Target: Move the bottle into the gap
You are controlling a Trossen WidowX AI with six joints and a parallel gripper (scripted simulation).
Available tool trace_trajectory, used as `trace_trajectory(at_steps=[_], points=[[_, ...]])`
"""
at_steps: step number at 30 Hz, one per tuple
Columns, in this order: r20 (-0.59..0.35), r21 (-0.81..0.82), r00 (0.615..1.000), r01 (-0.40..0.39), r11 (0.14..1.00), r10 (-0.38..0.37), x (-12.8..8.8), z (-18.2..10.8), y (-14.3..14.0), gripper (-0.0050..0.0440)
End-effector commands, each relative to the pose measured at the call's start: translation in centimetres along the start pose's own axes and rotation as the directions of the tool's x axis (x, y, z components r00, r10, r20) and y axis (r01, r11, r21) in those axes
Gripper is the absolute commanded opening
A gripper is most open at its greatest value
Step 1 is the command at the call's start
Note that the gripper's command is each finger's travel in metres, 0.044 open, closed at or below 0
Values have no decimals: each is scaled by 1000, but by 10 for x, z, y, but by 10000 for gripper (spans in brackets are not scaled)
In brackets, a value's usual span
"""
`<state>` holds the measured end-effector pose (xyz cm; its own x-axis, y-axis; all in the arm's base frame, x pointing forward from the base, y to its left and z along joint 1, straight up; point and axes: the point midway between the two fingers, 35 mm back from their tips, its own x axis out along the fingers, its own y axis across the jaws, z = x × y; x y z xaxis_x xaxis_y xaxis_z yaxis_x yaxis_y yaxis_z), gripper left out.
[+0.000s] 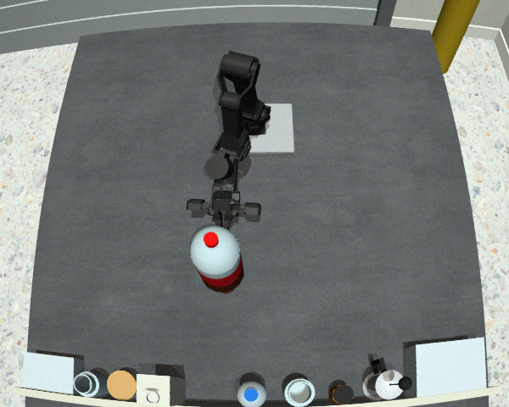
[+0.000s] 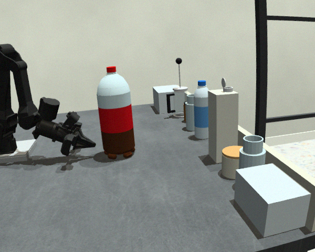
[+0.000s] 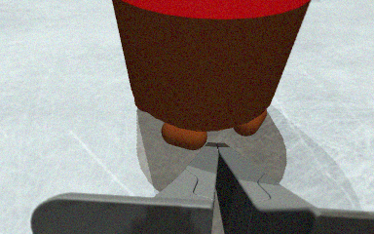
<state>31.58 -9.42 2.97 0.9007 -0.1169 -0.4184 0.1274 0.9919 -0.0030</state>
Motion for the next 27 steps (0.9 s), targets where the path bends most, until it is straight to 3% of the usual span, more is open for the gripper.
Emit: trace_trajectory(at_steps=[1, 27], points=[[10, 2, 1000, 2, 1000, -2, 4, 5, -1, -50], [11, 2, 1000, 1, 1000, -1, 8, 7, 0, -50]])
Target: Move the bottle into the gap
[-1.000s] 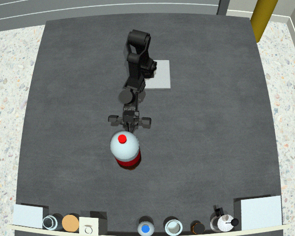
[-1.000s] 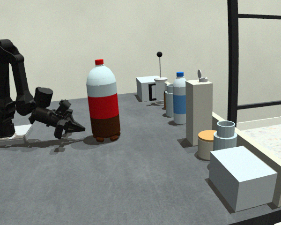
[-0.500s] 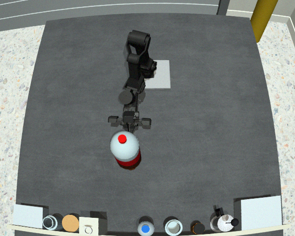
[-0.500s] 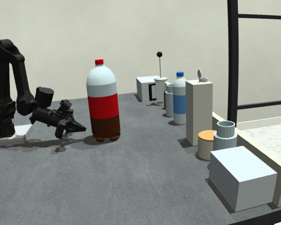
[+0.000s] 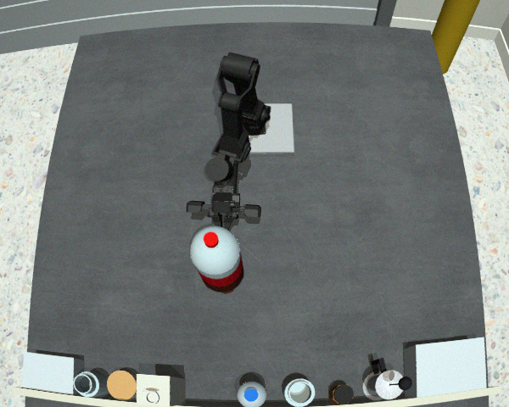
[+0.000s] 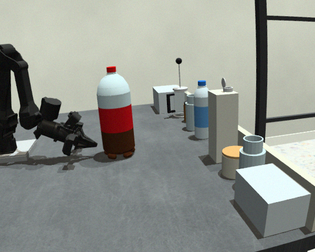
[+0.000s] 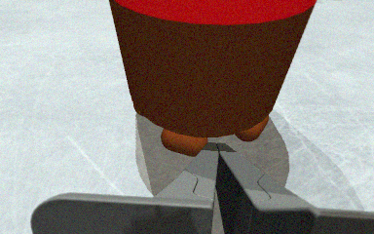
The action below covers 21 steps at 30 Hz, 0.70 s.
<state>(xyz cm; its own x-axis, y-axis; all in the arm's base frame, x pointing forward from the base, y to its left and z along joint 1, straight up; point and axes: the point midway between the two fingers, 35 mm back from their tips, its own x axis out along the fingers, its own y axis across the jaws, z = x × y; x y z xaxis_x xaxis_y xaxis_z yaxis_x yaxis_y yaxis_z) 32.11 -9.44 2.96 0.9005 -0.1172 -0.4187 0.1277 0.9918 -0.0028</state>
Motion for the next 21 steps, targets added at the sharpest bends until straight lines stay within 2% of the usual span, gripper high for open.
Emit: trace_trajectory(at_steps=[1, 9, 21], points=[[11, 1, 1000, 1, 1000, -1, 4, 5, 0, -50], [10, 2, 1000, 2, 1000, -2, 14, 10, 1, -50], [11, 2, 1000, 1, 1000, -1, 16, 11, 1, -50]])
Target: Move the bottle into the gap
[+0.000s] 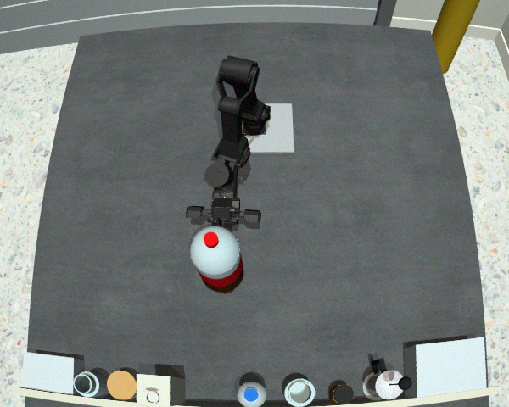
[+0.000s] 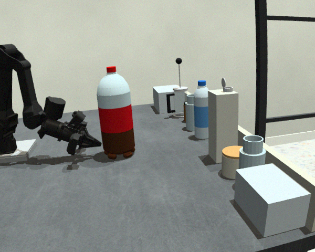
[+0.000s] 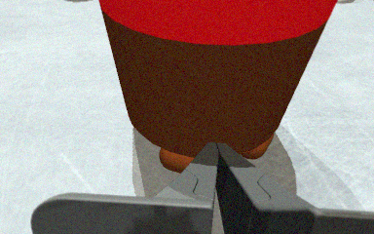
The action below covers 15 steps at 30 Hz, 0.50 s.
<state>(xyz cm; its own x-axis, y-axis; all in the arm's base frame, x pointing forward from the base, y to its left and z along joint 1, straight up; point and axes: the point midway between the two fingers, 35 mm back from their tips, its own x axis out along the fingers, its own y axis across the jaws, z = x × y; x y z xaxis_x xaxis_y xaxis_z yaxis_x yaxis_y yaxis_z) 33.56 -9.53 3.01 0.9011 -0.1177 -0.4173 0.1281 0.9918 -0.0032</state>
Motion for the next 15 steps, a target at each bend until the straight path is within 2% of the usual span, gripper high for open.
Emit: trace_trajectory(at_steps=[1, 15], points=[[9, 2, 1000, 0, 1000, 0, 4, 4, 0, -50], [10, 2, 1000, 0, 1000, 0, 6, 6, 0, -50]])
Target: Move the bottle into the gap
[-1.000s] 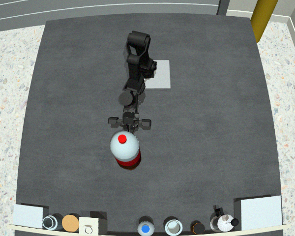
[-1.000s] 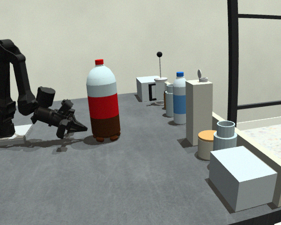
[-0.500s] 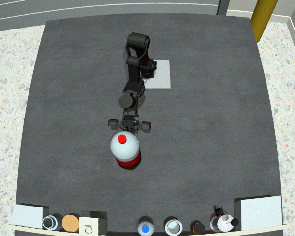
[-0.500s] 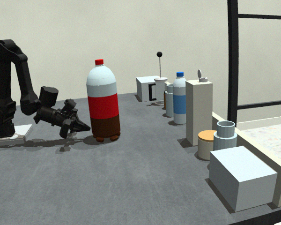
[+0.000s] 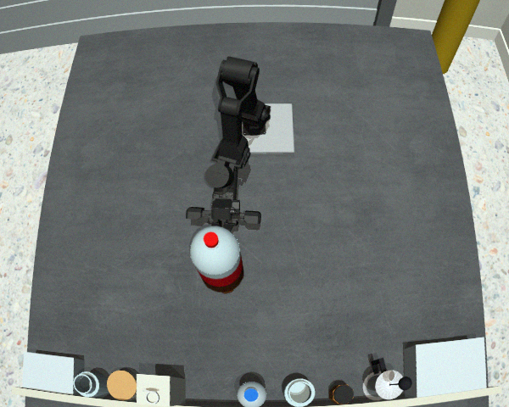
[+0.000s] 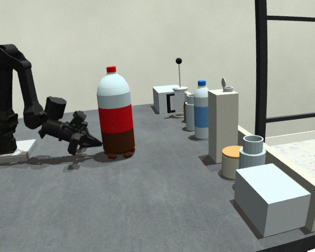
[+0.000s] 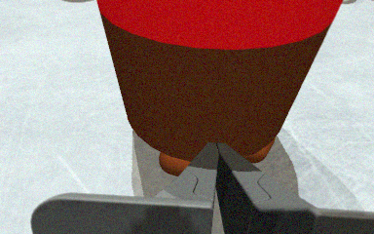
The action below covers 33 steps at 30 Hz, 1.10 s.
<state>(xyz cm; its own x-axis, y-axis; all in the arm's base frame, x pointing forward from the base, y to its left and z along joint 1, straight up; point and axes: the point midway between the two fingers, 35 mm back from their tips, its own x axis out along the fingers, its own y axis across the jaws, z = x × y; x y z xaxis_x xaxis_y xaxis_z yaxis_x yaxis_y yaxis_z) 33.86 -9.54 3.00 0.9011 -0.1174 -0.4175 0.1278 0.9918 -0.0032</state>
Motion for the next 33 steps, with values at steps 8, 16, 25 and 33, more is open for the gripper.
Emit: trace_trajectory(at_steps=[8, 16, 25, 33], points=[[10, 2, 1000, -1, 1000, 1, 5, 6, 0, -50], [10, 2, 1000, 0, 1000, 0, 6, 6, 1, -50], [11, 2, 1000, -1, 1000, 1, 8, 7, 2, -50], [10, 3, 1000, 1, 1000, -1, 16, 11, 4, -50]])
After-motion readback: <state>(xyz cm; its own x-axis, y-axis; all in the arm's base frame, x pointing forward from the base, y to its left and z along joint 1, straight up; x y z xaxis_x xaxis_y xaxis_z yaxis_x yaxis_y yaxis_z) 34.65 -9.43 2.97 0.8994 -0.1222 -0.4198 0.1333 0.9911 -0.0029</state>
